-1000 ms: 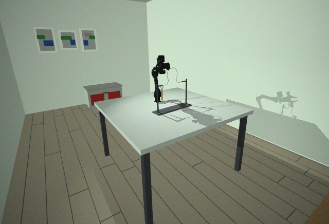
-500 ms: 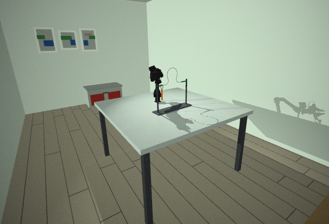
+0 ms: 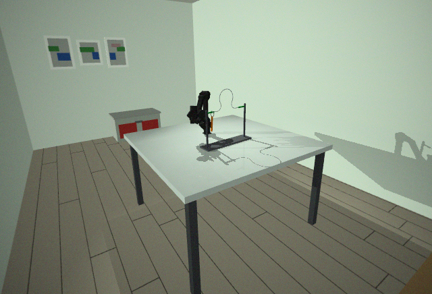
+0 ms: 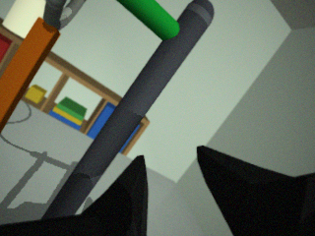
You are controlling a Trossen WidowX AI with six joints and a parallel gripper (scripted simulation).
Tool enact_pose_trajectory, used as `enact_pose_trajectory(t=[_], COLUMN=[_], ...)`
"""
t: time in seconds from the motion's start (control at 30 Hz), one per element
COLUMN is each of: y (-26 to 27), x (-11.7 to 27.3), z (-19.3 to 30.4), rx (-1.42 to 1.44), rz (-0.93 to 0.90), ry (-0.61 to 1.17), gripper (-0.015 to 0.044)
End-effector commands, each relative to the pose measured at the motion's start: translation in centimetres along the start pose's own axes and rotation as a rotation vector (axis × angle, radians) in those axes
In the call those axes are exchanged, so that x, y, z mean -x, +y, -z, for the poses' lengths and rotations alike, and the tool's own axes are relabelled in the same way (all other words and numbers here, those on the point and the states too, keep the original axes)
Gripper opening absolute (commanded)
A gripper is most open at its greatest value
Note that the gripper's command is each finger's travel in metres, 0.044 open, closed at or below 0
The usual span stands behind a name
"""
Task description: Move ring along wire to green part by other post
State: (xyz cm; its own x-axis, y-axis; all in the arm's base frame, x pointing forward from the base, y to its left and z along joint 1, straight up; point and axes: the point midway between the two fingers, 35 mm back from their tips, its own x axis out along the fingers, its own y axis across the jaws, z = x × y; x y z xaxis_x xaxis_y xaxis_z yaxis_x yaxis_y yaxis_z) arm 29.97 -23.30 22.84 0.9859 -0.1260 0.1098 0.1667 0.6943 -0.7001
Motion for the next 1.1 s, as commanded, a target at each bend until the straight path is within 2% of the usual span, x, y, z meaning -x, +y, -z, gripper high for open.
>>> enact_pose_trajectory(t=[0.0,0.33,0.63,1.07], y=[4.3,13.6,13.6,11.1], x=[2.4,9.2,9.2,7.0], z=[2.8,4.6,4.5,2.1], rx=[-0.187,-0.667,-0.678,-0.732], rz=[-0.089,-0.267,-0.27,-0.266], ry=[0.01,0.045,0.047,0.072], gripper=[0.016,0.016,0.016,0.016])
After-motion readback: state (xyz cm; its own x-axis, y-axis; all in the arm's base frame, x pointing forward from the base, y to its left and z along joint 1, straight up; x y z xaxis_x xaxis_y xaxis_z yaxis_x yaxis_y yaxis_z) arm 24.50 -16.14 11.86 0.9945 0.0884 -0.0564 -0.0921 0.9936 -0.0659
